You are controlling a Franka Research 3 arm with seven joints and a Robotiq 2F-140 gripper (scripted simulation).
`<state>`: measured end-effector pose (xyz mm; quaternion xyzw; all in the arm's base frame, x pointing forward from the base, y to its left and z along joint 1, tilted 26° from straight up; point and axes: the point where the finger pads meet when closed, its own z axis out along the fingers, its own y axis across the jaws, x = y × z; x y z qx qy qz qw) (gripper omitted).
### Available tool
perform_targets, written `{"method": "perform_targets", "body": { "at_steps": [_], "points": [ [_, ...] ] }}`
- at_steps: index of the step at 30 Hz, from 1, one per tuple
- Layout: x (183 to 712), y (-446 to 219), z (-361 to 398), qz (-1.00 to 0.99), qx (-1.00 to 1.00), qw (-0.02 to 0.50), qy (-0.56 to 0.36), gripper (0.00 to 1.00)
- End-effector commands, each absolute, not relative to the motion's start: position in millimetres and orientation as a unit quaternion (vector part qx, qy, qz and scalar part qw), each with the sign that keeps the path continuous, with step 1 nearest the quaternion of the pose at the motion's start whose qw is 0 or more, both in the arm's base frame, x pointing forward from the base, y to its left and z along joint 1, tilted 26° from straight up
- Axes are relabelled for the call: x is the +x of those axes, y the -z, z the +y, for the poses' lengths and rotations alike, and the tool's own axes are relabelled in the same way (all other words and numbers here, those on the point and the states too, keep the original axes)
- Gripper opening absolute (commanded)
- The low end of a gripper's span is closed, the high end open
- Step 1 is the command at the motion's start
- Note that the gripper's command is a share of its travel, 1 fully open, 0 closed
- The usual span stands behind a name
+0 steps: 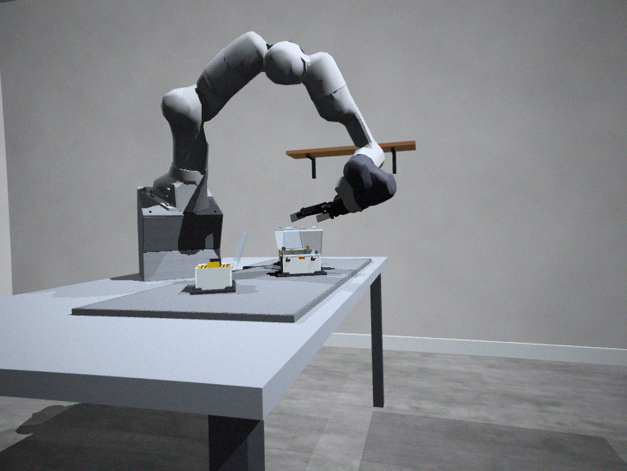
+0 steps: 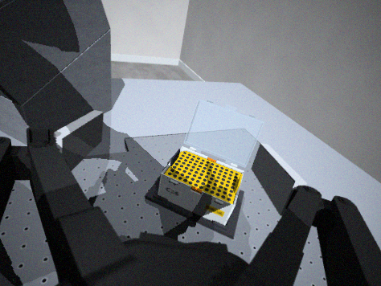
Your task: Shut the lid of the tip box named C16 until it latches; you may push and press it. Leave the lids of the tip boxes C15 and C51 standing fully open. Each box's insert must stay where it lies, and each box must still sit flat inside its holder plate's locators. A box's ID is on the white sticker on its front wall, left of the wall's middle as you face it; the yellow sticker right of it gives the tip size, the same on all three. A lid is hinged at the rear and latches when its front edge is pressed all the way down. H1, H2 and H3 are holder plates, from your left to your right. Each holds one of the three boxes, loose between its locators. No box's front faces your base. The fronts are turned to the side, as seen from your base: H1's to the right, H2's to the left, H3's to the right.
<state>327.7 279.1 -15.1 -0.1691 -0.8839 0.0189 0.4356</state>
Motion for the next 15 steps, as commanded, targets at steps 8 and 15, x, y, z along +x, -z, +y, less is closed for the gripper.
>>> {"method": "perform_targets", "body": {
  "at_steps": [8,15],
  "points": [
    [345.7,54.5,265.8,-0.888,-0.162,0.431,-0.015,1.0],
    [358.2,85.9,256.6,-0.888,-0.162,0.431,-0.015,1.0]
  ]
}}
